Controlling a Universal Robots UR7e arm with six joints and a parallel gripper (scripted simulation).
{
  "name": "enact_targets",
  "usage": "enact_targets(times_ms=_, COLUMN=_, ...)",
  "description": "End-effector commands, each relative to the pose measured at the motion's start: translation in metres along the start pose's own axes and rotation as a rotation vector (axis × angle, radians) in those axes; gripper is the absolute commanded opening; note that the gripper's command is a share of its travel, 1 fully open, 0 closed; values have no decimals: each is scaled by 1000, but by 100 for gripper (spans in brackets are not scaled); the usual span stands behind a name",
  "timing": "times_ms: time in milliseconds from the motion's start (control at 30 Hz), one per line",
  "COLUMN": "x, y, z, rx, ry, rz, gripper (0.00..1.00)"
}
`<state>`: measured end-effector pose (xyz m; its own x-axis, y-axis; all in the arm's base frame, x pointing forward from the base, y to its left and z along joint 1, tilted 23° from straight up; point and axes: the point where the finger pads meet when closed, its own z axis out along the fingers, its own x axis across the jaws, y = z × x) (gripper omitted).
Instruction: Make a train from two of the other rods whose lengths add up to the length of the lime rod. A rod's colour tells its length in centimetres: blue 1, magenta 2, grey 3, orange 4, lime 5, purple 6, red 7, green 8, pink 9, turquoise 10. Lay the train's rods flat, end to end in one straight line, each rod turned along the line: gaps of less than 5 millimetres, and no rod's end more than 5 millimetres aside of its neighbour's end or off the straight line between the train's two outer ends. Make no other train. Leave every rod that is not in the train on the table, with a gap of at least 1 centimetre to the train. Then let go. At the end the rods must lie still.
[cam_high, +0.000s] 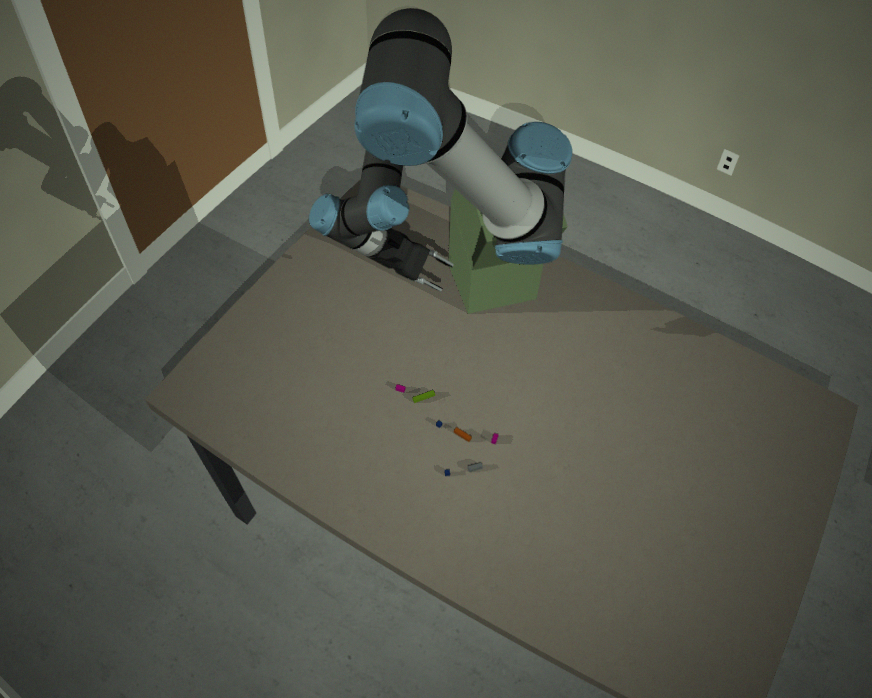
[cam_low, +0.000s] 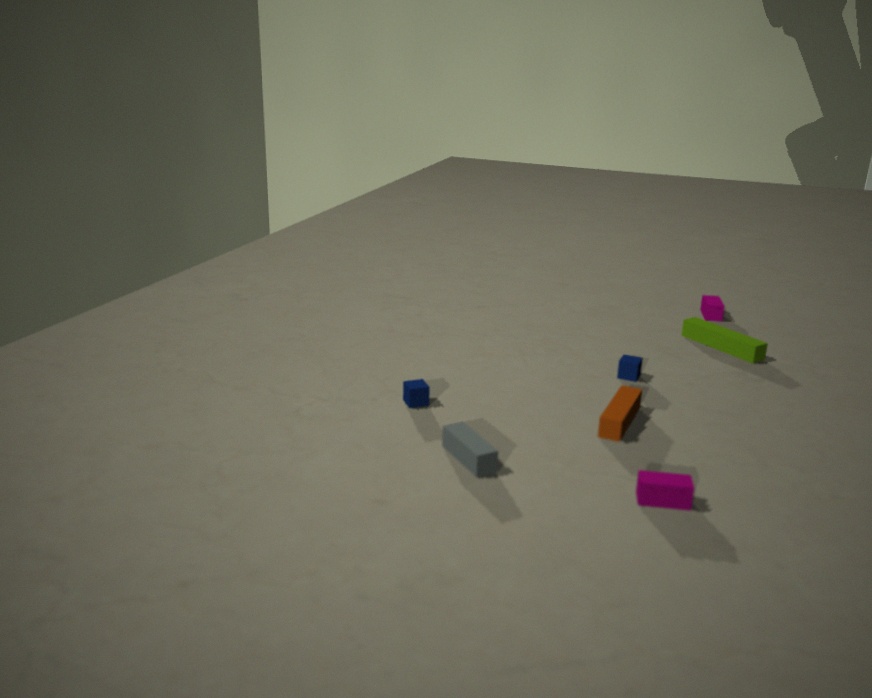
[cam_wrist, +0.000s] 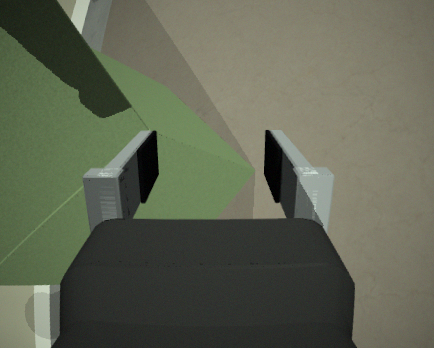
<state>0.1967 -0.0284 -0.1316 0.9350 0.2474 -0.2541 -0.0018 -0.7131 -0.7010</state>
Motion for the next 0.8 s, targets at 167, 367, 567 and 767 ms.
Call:
enact_targets(times_ms=167, x=0, y=0, z=0, rx=-1, ry=0, rz=0, gripper=100)
enact_targets(times_ms=367, x=0, y=0, z=0, rx=-1, ry=0, rz=0, gripper=100)
enact_targets(times_ms=567, x=0, y=0, z=0, rx=-1, ry=0, rz=0, gripper=100)
enact_targets(times_ms=767, x=4, y=2, z=0, rx=-20, ry=2, rz=-21, gripper=100)
